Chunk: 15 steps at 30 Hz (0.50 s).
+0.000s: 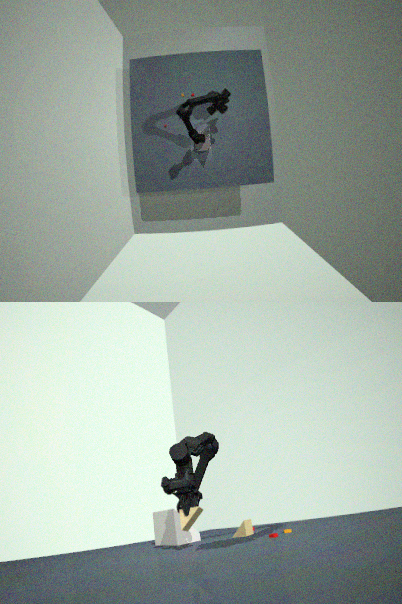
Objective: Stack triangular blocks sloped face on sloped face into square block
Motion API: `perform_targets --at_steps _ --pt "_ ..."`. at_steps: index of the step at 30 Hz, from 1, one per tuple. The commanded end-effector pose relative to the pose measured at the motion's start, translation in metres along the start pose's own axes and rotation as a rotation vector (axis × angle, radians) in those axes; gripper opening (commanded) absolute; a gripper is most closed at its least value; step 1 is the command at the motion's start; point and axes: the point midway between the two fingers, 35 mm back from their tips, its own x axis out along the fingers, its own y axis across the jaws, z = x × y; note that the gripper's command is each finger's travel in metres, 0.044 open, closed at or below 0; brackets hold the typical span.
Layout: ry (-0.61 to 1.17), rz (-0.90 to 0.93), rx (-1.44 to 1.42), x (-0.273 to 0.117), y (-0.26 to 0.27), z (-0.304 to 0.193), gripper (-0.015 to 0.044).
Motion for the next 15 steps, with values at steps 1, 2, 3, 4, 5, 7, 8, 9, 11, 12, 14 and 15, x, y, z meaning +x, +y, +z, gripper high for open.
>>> perform_targets --at_steps 1,2,3,4,5,7,8,9,11,12,14,15 --pt "-0.014 -0.032 0.116 -0.0024 0.0021 -0.001 0.0" --pt "-0.017 -0.043 0.148 -0.0029 0.002 -0.0013 0.0" --pt "-0.021 -0.053 0.181 -0.0033 0.0019 -0.0016 0.0" --pt "-0.025 -0.063 0.214 -0.0038 0.0018 -0.0019 0.0" --pt "-0.029 -0.073 0.246 -0.0043 0.0016 -0.0022 0.0" --pt "-0.038 -0.093 0.311 -0.0054 0.0013 -0.0028 0.0" --pt "-0.043 -0.103 0.344 -0.0059 0.0011 -0.0032 0.0" --pt "-0.048 -0.113 0.377 -0.0065 0.0009 -0.0035 0.0" --pt "-0.058 -0.131 0.436 -0.0075 0.0006 -0.0042 0.0" --pt "-0.061 -0.135 0.452 -0.0078 0.0005 -0.0044 0.0" --pt "-0.062 -0.137 0.457 -0.0079 0.0004 -0.0044 0.0" --pt "-0.062 -0.137 0.457 -0.0079 0.0004 -0.0044 0.0"
